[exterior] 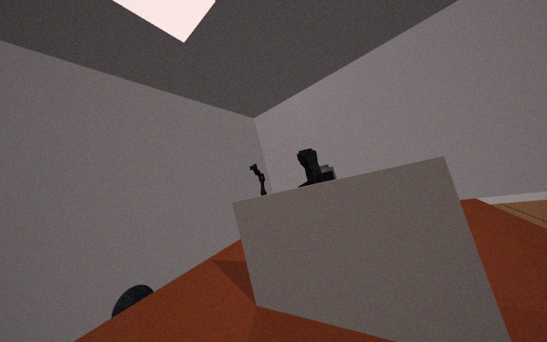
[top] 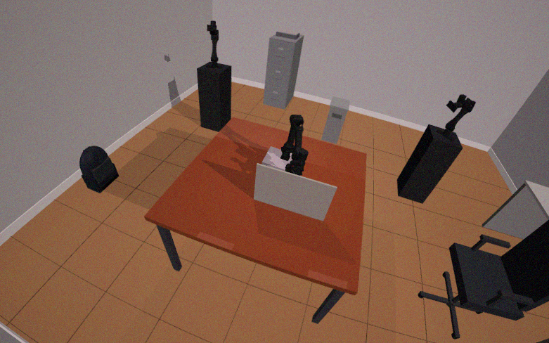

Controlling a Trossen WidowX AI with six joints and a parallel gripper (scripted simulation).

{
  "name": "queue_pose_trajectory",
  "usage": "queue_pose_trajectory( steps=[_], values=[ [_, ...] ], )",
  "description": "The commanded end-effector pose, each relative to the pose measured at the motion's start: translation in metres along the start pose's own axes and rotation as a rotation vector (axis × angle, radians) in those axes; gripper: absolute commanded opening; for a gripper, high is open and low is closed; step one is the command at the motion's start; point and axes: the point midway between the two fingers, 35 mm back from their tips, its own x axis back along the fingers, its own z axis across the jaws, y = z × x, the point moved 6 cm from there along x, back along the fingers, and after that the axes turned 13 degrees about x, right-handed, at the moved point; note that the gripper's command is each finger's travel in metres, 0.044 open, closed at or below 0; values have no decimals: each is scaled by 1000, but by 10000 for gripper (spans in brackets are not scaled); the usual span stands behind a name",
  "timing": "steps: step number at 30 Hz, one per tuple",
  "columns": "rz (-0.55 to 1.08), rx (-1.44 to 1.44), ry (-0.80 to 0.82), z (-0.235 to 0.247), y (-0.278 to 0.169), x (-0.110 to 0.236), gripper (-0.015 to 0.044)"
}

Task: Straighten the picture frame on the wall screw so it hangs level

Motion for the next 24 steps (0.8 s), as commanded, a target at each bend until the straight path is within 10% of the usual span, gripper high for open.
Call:
queue_pose_trajectory(
  steps=[1,24],
  values=[
    [-2,-11,12,3,0,0,0],
    [-2,-11,12,0,0,0,0]
  ],
)
